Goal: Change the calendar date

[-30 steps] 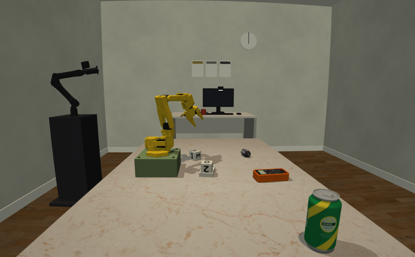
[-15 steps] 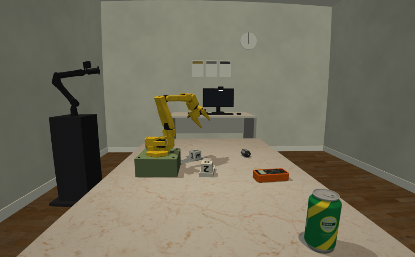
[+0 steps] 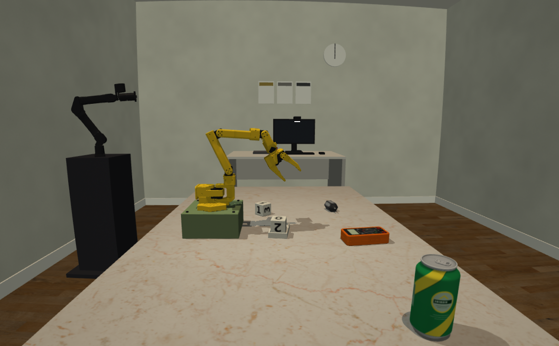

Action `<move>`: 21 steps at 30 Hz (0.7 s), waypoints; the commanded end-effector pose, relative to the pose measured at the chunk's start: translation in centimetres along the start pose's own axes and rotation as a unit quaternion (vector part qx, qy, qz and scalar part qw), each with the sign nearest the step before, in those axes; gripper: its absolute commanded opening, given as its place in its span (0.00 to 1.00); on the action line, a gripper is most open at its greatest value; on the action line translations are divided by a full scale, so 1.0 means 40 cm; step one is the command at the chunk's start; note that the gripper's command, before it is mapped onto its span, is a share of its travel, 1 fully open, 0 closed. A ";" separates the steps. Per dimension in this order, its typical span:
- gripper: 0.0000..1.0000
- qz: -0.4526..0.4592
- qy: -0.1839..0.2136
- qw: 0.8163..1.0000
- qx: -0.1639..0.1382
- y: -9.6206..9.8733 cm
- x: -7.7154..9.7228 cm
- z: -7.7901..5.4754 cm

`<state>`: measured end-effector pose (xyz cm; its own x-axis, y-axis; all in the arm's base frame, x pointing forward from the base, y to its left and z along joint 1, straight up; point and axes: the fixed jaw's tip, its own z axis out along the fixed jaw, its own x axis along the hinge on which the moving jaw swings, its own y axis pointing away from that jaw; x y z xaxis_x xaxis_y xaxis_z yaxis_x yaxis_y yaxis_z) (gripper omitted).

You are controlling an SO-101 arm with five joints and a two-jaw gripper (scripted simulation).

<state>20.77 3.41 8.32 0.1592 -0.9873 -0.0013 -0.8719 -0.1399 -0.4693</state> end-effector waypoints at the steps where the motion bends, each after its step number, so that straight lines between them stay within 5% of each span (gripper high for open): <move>1: 0.35 0.039 0.034 0.999 0.010 -0.001 0.077 0.001; 10: 0.35 0.109 0.085 0.990 0.007 0.037 0.186 -0.007; 21: 0.35 0.120 0.093 0.988 0.005 0.045 0.202 -0.009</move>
<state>20.44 -4.70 7.80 -0.1407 -0.9890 0.0446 -0.8711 0.1023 -0.4803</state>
